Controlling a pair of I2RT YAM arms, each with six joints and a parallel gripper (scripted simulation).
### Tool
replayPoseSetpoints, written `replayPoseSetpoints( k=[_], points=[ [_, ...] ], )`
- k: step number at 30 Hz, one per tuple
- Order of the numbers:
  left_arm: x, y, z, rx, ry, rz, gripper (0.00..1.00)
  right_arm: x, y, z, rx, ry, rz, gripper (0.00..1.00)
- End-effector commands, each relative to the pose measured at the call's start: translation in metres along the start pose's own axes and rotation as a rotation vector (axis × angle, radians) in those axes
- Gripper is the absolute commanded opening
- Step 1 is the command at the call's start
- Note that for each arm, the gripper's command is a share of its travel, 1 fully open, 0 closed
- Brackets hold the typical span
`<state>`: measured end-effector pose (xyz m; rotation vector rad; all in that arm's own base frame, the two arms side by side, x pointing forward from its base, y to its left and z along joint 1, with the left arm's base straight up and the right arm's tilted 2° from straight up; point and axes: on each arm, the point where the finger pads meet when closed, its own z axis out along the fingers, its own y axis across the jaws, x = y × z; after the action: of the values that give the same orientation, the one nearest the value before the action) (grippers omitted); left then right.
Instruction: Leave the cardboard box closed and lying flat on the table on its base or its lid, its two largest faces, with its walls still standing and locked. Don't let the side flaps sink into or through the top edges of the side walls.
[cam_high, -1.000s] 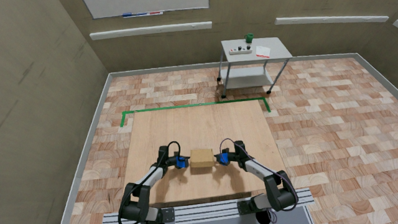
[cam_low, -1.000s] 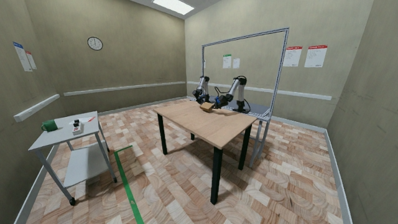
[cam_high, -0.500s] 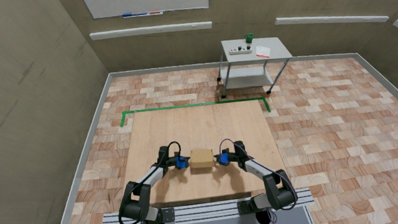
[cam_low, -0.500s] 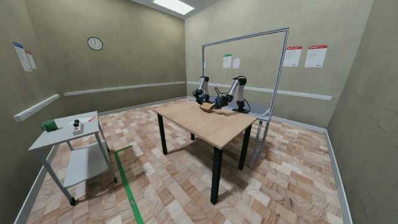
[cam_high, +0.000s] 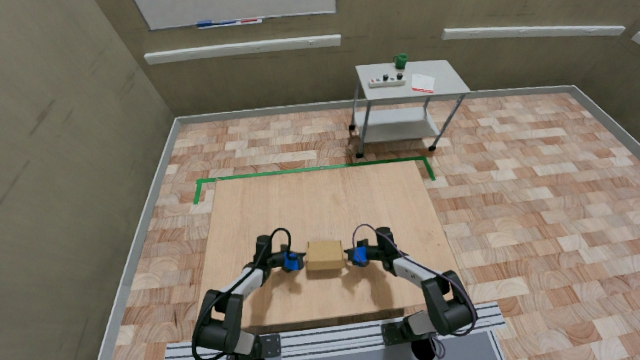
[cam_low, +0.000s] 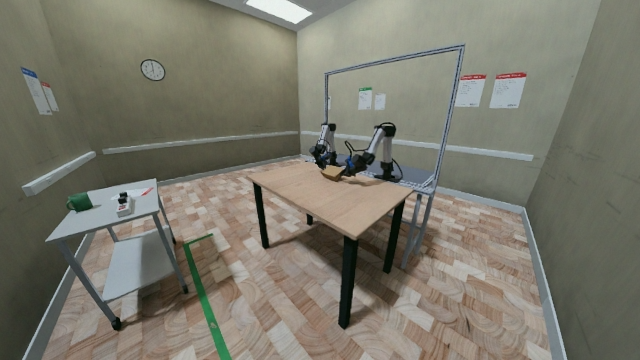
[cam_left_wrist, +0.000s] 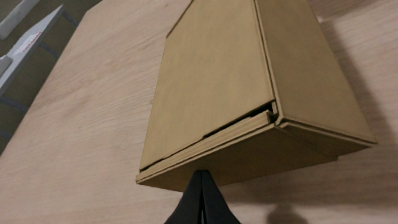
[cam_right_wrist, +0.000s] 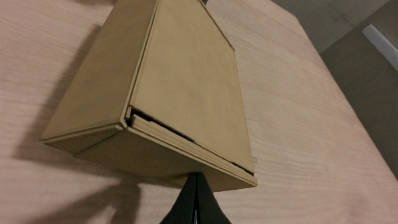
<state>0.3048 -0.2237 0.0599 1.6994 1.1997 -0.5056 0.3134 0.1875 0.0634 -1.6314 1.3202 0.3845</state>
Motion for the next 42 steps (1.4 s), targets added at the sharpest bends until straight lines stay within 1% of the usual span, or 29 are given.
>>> replayPoseSetpoints(
  k=[1, 2, 7, 8, 10, 15, 18, 30, 34, 35, 42],
  points=[
    [-0.005, -0.006, 0.007, 0.008, -0.028, 0.035, 0.01, -0.011, -0.002, 0.006, 0.009, -0.046, -0.057, 0.01],
    [-0.005, -0.003, 0.008, 0.005, -0.029, 0.039, 0.01, -0.011, -0.001, 0.005, 0.009, -0.047, -0.057, 0.01],
    [-0.005, -0.005, 0.007, 0.006, -0.029, 0.038, 0.01, -0.009, -0.001, 0.007, 0.006, -0.046, -0.054, 0.01],
    [-0.005, 0.0, 0.009, 0.001, -0.03, 0.044, 0.01, -0.018, -0.007, 0.001, 0.031, -0.054, -0.084, 0.01],
    [-0.007, 0.0, 0.007, -0.003, -0.031, 0.05, 0.01, -0.02, -0.01, 0.001, 0.037, -0.056, -0.09, 0.01],
    [-0.004, -0.005, 0.008, 0.004, -0.03, 0.04, 0.01, -0.009, 0.001, 0.006, 0.008, -0.046, -0.056, 0.01],
    [-0.004, -0.004, 0.008, 0.003, -0.03, 0.042, 0.01, -0.011, -0.002, 0.006, 0.015, -0.049, -0.064, 0.01],
    [-0.002, -0.006, 0.009, 0.008, -0.029, 0.035, 0.01, -0.01, 0.0, 0.007, 0.011, -0.047, -0.059, 0.01],
    [-0.004, -0.003, 0.009, 0.002, -0.031, 0.043, 0.01, -0.008, 0.002, 0.007, 0.005, -0.045, -0.052, 0.01],
    [-0.003, -0.004, 0.009, 0.003, -0.03, 0.041, 0.01, -0.01, -0.002, 0.007, 0.014, -0.048, -0.063, 0.01],
    [-0.002, -0.006, 0.009, 0.006, -0.029, 0.037, 0.01, -0.008, 0.001, 0.007, 0.008, -0.046, -0.056, 0.01]
  ],
)
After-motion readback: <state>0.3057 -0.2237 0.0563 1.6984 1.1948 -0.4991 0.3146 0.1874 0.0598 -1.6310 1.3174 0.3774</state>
